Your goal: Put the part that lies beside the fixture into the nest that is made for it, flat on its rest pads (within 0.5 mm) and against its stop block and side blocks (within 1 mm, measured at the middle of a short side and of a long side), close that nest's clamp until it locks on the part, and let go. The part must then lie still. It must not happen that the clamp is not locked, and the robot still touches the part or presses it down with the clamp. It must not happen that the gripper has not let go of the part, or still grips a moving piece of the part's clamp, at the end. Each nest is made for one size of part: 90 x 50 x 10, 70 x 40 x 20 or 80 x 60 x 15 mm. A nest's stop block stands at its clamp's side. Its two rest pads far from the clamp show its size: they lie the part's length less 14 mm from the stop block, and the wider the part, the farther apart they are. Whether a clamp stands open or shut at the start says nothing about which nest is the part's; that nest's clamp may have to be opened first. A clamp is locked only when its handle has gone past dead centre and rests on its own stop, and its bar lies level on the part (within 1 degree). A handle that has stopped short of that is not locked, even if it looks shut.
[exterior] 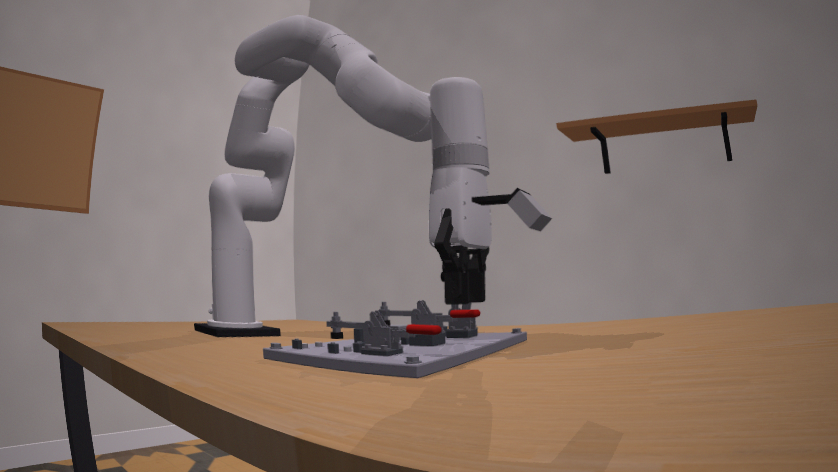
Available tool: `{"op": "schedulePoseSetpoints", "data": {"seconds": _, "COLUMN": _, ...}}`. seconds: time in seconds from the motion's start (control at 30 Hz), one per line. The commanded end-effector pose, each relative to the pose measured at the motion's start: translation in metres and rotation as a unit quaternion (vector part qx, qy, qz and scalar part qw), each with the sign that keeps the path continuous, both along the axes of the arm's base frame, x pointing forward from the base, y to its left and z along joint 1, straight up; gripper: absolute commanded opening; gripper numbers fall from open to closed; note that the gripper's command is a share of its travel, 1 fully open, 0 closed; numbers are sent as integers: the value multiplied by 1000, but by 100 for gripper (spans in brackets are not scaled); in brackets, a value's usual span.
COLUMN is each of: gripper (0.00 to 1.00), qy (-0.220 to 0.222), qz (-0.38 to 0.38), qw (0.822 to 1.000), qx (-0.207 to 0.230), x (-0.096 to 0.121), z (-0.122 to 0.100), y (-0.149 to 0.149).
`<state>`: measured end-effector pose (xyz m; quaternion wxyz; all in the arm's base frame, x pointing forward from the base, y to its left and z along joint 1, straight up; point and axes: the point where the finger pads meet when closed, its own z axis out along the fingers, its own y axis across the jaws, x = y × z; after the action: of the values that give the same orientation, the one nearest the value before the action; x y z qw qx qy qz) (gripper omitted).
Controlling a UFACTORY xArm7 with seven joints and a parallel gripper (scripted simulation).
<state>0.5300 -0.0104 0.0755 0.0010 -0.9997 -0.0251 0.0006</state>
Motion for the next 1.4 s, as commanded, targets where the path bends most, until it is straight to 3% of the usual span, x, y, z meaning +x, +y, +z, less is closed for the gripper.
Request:
{"op": "schedulePoseSetpoints", "data": {"seconds": 0.0, "gripper": 47, "qy": -1, "qz": 0, "qw": 1000, "qx": 0, "x": 1, "z": 7, "y": 0}}
{"op": "schedulePoseSetpoints", "data": {"seconds": 0.27, "gripper": 47, "qy": -1, "qz": 0, "qw": 1000, "qx": 0, "x": 1, "z": 26, "y": 0}}
{"op": "schedulePoseSetpoints", "data": {"seconds": 0.83, "gripper": 47, "qy": -1, "qz": 0, "qw": 1000, "qx": 0, "x": 1, "z": 26, "y": 0}}
{"op": "schedulePoseSetpoints", "data": {"seconds": 0.87, "gripper": 0, "qy": -1, "qz": 0, "qw": 1000, "qx": 0, "x": 1, "z": 26, "y": 0}}
{"op": "schedulePoseSetpoints", "data": {"seconds": 1.37, "gripper": 0, "qy": -1, "qz": 0, "qw": 1000, "qx": 0, "x": 1, "z": 26, "y": 0}}
